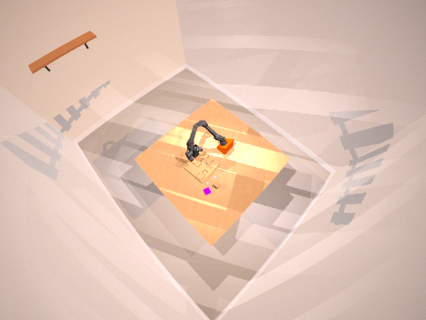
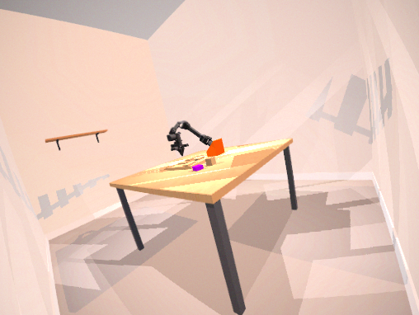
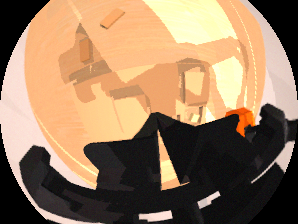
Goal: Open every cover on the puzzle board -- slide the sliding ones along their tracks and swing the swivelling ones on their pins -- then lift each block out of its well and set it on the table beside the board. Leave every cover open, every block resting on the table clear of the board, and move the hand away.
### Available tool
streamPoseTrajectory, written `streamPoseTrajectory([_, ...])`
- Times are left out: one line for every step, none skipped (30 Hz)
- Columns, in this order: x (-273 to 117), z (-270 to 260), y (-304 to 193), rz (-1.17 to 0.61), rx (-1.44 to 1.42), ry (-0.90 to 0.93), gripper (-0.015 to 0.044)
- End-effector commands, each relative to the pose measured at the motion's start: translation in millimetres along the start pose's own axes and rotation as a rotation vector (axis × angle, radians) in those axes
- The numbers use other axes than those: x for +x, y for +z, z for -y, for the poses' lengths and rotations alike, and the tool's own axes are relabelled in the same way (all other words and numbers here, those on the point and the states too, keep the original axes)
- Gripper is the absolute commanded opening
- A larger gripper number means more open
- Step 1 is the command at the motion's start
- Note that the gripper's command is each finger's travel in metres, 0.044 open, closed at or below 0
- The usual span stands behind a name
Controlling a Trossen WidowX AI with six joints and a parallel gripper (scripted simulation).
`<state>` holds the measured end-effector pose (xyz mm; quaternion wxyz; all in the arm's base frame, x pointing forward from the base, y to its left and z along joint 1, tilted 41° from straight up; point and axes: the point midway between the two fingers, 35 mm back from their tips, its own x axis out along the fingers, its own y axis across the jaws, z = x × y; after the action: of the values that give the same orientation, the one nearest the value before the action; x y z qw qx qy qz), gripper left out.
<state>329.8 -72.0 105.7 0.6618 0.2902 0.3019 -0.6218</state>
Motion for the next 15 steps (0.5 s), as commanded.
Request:
streamPoseTrajectory([0.6,0.0,0.8,0.006,0.002,-0.002,0.0])
streamPoseTrajectory([1.1,-0.1,0.8,0.006,0.002,-0.002,0.0])
streamPoseTrajectory([1.8,-0.1,0.8,0.006,0.002,-0.002,0.0])
streamPoseTrajectory([2.6,-0.2,0.8,0.006,0.002,-0.002,0.0])
streamPoseTrajectory([3.5,-0.3,0.8,0.005,0.002,-0.002,0.0])
streamPoseTrajectory([4.5,-0.4,0.8,0.005,0.002,-0.002,0.0])
streamPoseTrajectory([5.5,-0.4,0.8,0.005,0.002,-0.002,0.0])
streamPoseTrajectory([6.5,-0.5,0.8,0.005,0.002,-0.002,0.0])
streamPoseTrajectory([7.5,-0.6,0.8,0.005,0.002,-0.001,0.0])
streamPoseTrajectory([8.4,-0.7,0.8,0.005,0.002,-0.001,0.0])
streamPoseTrajectory([9.4,-0.7,0.8,0.005,0.002,-0.001,0.0])
streamPoseTrajectory([10.4,-0.8,0.8,0.005,0.002,-0.001,0.0])
streamPoseTrajectory([11.4,-0.8,0.8,0.005,0.002,-0.001,0.0])
streamPoseTrajectory([12.4,-0.9,0.8,0.005,0.002,-0.001,0.0])
streamPoseTrajectory([13.4,-1.0,0.8,0.005,0.002,-0.001,0.0])
